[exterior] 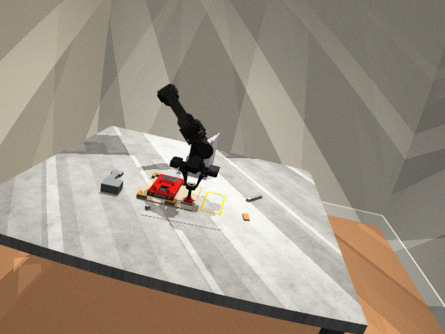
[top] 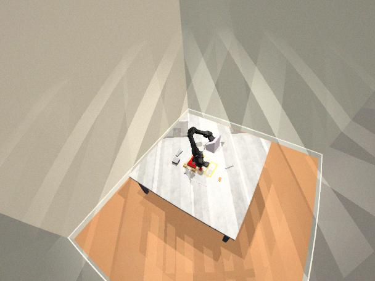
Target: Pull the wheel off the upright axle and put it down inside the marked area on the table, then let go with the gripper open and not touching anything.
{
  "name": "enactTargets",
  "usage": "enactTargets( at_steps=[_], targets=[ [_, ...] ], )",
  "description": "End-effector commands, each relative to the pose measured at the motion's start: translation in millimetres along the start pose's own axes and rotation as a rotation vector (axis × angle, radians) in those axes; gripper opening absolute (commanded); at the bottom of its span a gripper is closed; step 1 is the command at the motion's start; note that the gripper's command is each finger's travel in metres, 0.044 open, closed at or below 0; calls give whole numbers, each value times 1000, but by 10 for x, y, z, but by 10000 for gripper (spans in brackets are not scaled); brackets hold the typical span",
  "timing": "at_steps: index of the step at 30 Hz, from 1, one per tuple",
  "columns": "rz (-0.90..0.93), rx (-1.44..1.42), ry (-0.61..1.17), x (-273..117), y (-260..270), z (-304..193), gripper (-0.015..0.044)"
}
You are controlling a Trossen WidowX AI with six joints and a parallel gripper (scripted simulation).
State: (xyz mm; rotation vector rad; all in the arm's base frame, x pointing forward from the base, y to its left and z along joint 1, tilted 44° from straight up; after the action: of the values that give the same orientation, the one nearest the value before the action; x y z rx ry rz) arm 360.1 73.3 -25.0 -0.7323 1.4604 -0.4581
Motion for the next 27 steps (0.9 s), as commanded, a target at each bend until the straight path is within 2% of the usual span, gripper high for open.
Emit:
enactTargets(
  at_steps=[1, 6, 10, 27],
  targets=[
    [6, 7, 0, -100, 2, 9, 0],
    [6, 7, 1, -338, 4, -10, 0],
    [3, -3, -4, -272, 47, -21, 0],
    [16, 2, -1, -356, 844, -431, 0]
  ],
)
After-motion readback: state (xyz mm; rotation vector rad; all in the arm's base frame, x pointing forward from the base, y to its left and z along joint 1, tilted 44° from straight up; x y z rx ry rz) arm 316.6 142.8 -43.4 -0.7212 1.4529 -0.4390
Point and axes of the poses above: the point midway between the two fingers, 35 mm back from their tips, its own x axis out along the fingers, its own y axis across the jaws, z = x × y, the point moved 3 cm from there along -x, back along the fingers, and after that the axes turned 3 degrees about -x, right-handed, at the moved point
